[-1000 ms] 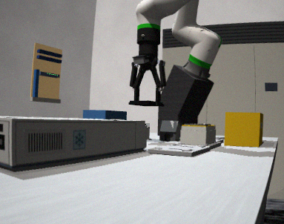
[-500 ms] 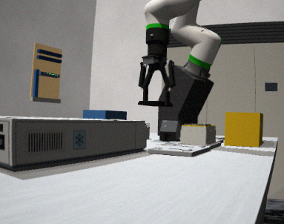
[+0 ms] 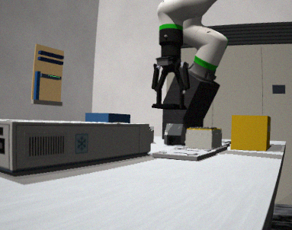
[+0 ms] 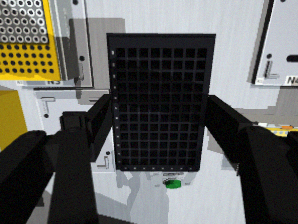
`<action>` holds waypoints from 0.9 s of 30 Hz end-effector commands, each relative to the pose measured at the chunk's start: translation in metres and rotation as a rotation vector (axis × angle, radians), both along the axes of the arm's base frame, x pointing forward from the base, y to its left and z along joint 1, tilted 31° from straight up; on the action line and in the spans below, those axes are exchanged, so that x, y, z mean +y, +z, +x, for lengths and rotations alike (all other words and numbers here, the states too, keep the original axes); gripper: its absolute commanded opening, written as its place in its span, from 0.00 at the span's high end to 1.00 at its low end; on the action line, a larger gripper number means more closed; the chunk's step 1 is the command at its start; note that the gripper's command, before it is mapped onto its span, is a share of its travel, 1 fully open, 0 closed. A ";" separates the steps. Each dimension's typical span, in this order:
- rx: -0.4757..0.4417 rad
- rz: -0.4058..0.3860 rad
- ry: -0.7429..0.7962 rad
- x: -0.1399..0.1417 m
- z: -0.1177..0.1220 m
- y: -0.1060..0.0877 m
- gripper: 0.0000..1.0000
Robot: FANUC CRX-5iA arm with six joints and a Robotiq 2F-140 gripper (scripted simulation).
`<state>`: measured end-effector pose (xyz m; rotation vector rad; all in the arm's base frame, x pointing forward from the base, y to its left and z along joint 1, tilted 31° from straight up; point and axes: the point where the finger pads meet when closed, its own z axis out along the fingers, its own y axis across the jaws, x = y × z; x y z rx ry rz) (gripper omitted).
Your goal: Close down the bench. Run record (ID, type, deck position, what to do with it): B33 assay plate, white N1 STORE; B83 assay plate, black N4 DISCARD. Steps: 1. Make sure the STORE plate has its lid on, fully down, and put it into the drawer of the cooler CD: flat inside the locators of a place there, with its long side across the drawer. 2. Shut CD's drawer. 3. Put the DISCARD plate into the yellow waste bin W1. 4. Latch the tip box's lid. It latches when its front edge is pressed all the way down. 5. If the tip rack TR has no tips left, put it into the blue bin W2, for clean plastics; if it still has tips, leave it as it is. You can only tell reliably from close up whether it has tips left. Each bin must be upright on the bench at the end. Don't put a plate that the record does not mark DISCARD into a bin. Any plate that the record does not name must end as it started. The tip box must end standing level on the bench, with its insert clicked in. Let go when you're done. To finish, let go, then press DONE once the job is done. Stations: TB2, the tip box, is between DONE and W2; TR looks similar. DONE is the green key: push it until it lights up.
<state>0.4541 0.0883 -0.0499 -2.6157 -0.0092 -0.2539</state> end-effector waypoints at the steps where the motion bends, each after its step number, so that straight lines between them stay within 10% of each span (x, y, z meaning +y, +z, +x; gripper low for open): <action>1: -0.001 -0.001 0.000 0.005 -0.002 0.003 0.90; 27: -0.001 -0.001 0.000 0.059 -0.026 0.029 0.90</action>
